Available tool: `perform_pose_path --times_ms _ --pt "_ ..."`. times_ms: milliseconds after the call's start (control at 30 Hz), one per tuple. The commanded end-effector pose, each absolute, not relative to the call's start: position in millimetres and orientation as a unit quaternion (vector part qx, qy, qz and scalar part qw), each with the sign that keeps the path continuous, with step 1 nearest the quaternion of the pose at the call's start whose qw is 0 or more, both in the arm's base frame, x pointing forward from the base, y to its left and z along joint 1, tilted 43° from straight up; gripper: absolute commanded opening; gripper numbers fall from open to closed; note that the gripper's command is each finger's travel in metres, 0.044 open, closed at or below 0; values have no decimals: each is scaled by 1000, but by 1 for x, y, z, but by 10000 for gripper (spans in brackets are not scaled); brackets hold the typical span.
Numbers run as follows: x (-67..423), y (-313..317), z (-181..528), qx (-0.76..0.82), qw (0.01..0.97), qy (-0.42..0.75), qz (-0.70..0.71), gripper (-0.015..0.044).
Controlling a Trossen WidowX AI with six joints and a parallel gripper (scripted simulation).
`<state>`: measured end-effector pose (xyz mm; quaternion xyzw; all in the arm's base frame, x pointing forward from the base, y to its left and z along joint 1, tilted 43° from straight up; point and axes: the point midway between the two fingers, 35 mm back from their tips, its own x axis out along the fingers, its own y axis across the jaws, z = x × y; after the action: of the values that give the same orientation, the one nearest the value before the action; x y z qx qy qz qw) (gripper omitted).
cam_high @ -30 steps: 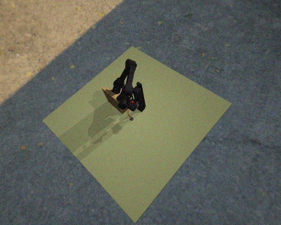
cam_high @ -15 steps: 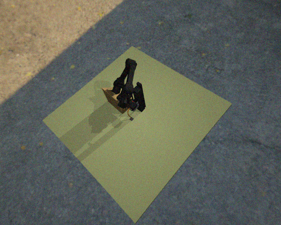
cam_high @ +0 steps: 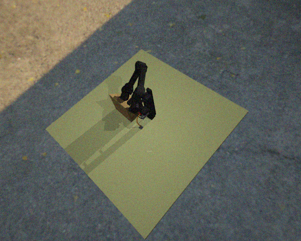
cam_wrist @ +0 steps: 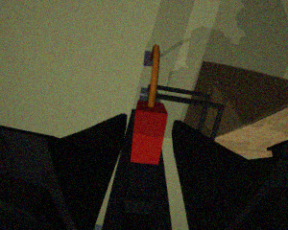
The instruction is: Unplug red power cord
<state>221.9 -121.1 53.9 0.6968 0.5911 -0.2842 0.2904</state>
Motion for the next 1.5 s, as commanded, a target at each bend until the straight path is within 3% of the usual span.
perform_pose_path --times_ms 0,567,700,967,1467 --pt "221 -115 59 699 288 590 -284 160" --pt "223 -105 52 699 288 590 -284 160" --pt "223 -107 53 697 290 591 -284 55" --pt "223 -107 53 697 290 591 -284 2" --pt "224 -122 41 697 290 591 -284 0"
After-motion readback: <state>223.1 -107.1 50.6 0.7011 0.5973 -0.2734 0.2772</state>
